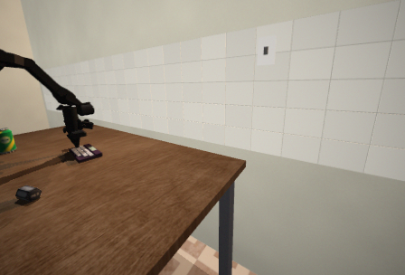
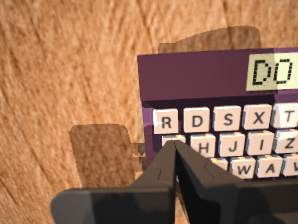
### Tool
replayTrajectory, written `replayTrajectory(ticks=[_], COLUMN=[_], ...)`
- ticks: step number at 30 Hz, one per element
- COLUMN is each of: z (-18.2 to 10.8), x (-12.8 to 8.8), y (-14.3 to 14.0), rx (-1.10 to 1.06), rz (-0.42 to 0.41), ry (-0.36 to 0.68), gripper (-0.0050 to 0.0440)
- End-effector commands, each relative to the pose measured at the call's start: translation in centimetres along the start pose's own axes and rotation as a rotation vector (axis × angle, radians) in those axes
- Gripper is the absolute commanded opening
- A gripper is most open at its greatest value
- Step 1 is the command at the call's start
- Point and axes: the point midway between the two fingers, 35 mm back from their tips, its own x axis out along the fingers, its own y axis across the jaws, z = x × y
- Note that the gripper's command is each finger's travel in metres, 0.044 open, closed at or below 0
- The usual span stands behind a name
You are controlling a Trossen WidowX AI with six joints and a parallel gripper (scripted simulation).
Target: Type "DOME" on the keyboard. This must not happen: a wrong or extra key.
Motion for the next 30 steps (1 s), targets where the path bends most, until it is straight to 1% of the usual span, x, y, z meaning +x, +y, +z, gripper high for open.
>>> replayTrajectory(ticks=[1,30], z=[0.31,0.32], x=[-0.33,0.04], y=[0.16,0.16], rx=[-0.002,-0.002], rz=[0.003,0.003], ry=[-0.015,-0.015], gripper=[-0.0050,-0.0050])
